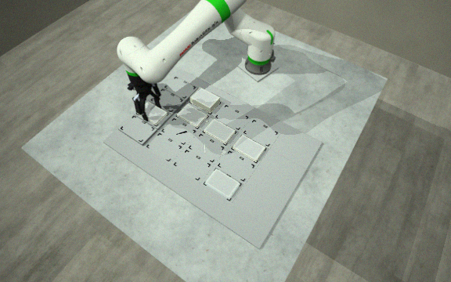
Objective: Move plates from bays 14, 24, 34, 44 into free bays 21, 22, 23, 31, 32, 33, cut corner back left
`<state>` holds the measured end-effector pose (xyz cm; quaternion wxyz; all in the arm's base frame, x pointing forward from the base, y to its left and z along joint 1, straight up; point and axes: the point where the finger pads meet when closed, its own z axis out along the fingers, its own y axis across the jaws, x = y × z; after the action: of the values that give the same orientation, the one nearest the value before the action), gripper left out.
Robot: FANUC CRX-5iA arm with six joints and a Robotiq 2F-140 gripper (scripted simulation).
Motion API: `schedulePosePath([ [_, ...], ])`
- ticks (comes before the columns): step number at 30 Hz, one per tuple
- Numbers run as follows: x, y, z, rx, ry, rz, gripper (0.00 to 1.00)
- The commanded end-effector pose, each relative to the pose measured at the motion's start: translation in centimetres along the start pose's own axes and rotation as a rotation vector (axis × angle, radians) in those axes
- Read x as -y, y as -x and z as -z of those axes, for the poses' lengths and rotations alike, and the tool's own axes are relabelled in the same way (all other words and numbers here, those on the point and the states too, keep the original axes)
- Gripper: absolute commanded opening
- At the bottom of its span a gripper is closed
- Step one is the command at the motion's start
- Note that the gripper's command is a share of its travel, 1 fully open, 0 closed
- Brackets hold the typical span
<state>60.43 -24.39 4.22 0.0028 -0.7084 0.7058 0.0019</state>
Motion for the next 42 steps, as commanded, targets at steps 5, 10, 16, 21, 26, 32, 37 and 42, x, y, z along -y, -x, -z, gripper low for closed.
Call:
schedulePosePath([
  [5,0.05,-0.03,0.15,-0.001,-0.002,0.0,0.61],
  [10,0.05,-0.03,0.21,-0.001,-0.002,0.0,0.61],
  [16,0.04,-0.03,0.2,-0.001,-0.002,0.0,0.6],
  [21,0.05,-0.03,0.2,-0.001,-0.002,0.0,0.6],
  [26,0.05,-0.03,0.2,-0.001,-0.002,0.0,0.6],
  [32,0.05,-0.03,0.2,-0.001,-0.002,0.0,0.6],
  [37,0.05,-0.03,0.2,-0.001,-0.002,0.0,0.59],
  [42,0.05,-0.03,0.2,-0.001,-0.002,0.0,0.59],
])
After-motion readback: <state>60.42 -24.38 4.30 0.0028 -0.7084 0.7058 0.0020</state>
